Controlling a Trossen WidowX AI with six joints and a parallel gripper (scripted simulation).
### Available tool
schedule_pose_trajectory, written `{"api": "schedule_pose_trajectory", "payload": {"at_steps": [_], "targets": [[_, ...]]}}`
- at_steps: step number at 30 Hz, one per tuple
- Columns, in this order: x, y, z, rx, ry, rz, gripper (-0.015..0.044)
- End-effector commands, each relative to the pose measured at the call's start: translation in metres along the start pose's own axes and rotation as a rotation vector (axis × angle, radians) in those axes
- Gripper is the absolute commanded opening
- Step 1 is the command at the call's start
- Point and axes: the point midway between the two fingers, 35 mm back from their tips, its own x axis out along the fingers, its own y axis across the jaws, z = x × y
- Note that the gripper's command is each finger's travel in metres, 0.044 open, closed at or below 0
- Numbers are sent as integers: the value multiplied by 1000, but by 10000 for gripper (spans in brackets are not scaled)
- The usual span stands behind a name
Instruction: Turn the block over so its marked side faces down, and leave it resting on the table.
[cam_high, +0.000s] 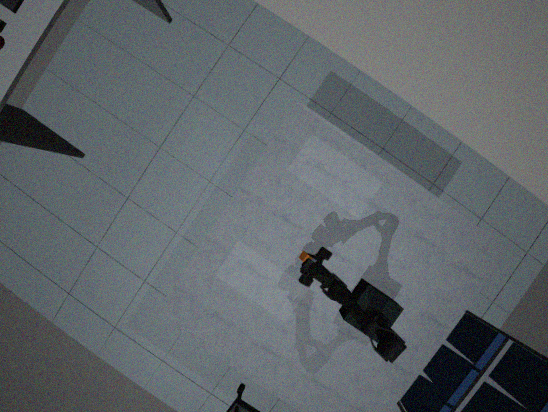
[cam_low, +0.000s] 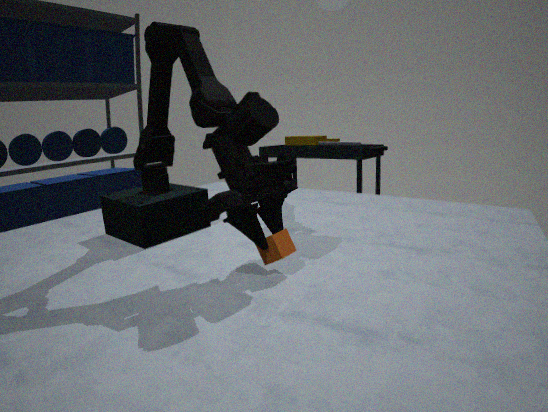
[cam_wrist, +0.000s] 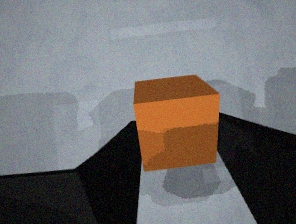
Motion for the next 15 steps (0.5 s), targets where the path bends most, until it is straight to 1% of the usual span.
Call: {"api": "schedule_pose_trajectory", "payload": {"at_steps": [1, 15], "targets": [[-2, 0, 3, -6, -27, 3, 0], [27, -1, 0, 1, -220, 4, 0]]}}
